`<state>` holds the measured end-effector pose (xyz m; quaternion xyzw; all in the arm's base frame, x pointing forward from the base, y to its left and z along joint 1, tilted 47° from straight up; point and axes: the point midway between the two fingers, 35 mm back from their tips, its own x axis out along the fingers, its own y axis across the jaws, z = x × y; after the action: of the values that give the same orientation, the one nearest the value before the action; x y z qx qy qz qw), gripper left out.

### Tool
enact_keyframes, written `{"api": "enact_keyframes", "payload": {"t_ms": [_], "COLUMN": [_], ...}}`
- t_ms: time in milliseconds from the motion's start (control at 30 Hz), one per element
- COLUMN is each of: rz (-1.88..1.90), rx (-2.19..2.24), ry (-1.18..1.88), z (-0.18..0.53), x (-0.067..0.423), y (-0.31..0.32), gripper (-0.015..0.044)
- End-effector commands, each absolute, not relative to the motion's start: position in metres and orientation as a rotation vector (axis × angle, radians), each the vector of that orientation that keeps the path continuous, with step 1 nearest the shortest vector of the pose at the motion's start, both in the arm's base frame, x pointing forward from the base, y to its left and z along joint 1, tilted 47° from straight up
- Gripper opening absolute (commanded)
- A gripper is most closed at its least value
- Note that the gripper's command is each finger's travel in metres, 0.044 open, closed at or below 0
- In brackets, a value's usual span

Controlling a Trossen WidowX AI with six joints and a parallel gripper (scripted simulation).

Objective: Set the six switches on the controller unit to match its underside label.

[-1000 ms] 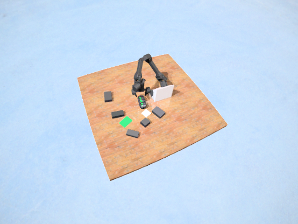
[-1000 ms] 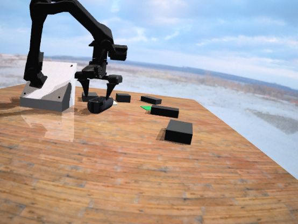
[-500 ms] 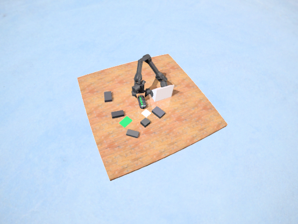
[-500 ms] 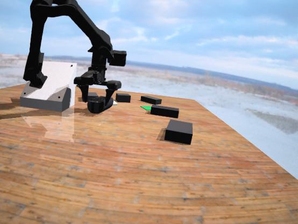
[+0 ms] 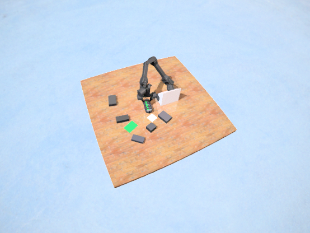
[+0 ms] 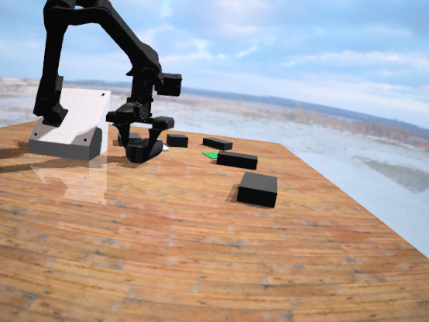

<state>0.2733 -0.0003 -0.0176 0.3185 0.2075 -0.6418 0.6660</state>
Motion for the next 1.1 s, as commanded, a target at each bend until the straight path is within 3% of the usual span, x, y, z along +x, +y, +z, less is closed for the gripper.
{"api": "enact_keyframes", "payload": {"t_ms": [0, 333, 1067], "rz": [-1.449, -1.449, -1.448], "rx": [0.715, 0.715, 0.716], "ry": [0.468, 0.468, 0.467], "z": [-0.018, -0.016, -0.009], "x": [0.273, 0.278, 0.298], "y": [-0.001, -0.002, -0.007], "gripper": [0.0248, 0.0005, 0.0000]}}
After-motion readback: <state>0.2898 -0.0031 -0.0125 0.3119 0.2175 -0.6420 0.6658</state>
